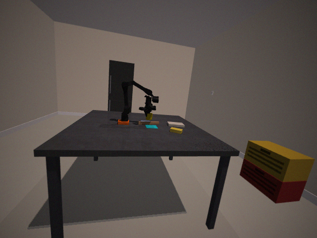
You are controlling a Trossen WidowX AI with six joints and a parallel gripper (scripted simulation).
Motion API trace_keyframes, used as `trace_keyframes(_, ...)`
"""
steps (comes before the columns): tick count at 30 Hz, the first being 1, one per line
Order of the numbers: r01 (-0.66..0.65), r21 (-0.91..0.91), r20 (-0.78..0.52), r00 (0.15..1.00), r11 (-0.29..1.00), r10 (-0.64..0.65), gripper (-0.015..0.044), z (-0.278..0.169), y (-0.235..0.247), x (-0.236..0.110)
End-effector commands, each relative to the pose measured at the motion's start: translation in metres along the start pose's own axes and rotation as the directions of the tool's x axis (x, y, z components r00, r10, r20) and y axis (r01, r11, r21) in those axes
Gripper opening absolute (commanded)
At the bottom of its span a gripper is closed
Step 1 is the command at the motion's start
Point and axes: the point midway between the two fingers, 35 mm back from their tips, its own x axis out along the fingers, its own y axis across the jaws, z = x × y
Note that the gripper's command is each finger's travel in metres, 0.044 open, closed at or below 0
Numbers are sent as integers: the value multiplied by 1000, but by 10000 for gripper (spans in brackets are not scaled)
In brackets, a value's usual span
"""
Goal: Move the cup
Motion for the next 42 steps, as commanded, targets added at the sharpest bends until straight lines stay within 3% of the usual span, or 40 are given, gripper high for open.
trace_keyframes(1, -6, -3, 2, 1000, 1000, 6, 0, 8, 0, -1)
trace_keyframes(42, -4, -3, 8, 1000, 1000, 4, 0, 78, -23, -3)
